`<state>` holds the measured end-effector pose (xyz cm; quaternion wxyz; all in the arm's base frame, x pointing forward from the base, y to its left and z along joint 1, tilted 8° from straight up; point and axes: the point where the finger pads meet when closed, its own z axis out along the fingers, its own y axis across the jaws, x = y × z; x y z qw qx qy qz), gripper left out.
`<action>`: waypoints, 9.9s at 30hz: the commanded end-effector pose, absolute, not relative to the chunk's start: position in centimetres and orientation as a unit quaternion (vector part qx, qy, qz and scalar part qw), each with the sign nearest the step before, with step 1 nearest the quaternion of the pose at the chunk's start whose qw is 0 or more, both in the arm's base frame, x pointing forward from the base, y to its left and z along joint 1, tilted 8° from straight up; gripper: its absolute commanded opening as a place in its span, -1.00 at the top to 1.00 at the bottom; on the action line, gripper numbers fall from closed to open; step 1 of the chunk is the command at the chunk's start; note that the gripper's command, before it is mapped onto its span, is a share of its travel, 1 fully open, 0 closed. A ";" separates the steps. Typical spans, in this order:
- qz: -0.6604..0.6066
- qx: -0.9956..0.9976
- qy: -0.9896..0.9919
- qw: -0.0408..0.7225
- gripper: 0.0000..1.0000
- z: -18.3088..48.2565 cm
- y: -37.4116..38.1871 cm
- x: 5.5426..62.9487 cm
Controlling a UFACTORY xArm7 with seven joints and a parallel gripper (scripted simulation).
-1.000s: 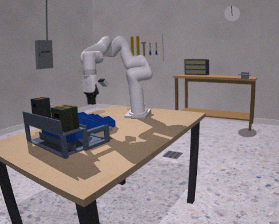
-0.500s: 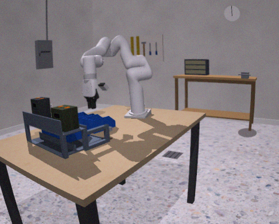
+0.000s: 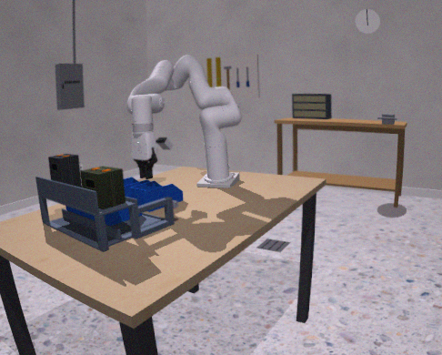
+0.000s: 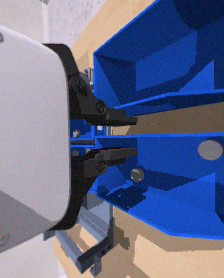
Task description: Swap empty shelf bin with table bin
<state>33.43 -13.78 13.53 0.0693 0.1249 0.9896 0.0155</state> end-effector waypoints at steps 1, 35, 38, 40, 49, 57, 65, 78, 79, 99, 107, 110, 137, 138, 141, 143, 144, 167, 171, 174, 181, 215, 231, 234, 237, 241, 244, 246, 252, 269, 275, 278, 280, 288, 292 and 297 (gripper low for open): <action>0.015 0.125 0.990 0.071 0.49 13.2 -13.8 33.6; 0.015 0.125 0.990 0.071 0.49 12.8 -13.9 33.8; 0.015 0.125 0.990 0.071 0.49 12.8 -13.9 33.8; 0.015 0.125 0.990 0.071 0.49 12.8 -13.9 33.8; 0.015 0.125 0.990 0.071 0.49 12.8 -13.9 33.8; 0.015 0.125 0.990 0.071 0.49 12.8 -13.9 33.8; 0.015 0.125 0.990 0.071 0.49 12.7 -13.9 33.8; 0.015 0.125 0.990 0.071 0.49 11.4 -13.8 34.0; 0.015 0.125 0.990 0.071 0.49 11.3 -13.8 34.0; 0.015 0.125 0.990 0.071 0.49 9.0 -13.8 34.3; 0.015 0.125 0.990 0.071 0.49 8.7 -13.8 34.4; 0.015 0.125 0.990 0.071 0.49 8.6 -13.8 34.4; 0.015 0.125 0.990 0.071 1.00 8.6 -13.8 34.4; 0.015 0.125 0.990 0.071 1.00 8.6 -13.8 34.4; 0.015 0.125 0.990 0.071 1.00 8.6 -13.8 34.4; 0.015 0.125 0.990 0.071 1.00 8.6 -13.8 34.4; 0.015 0.125 0.990 0.071 1.00 8.6 -13.8 34.4; 0.015 0.125 0.990 0.071 1.00 10.9 -13.8 34.1; 0.015 0.125 0.990 0.071 1.00 11.3 -13.8 34.0; 0.015 0.125 0.990 0.071 1.00 11.3 -13.8 34.0; 0.015 0.125 0.990 0.071 1.00 11.3 -13.8 34.0; 0.015 0.124 0.990 0.071 1.00 11.5 -0.7 36.4; 0.015 0.124 0.990 0.071 1.00 11.7 -1.1 38.1; 0.015 0.124 0.990 0.071 1.00 11.9 -1.4 39.4; 0.015 0.124 0.990 0.071 1.00 11.9 -1.5 39.8; 0.015 0.124 0.990 0.071 1.00 12.0 -1.6 40.2; 0.015 0.124 0.990 0.071 1.00 12.0 -1.6 40.2; 0.015 0.124 0.990 0.071 1.00 12.0 -1.6 40.2; 0.015 0.124 0.990 0.071 1.00 12.0 -1.6 40.2; 0.023 0.123 0.992 0.010 1.00 12.4 -1.7 40.6; 0.023 0.123 0.992 0.010 1.00 12.4 -1.7 40.6; 0.023 0.123 0.992 0.010 1.00 12.4 -1.7 40.6; 0.023 0.123 0.992 0.010 1.00 12.4 -1.7 40.6; 0.023 0.123 0.992 0.010 1.00 12.4 -1.7 40.6; 0.023 0.123 0.992 0.010 1.00 12.4 -1.8 40.6; 0.023 0.123 0.992 0.010 1.00 12.4 -1.8 40.7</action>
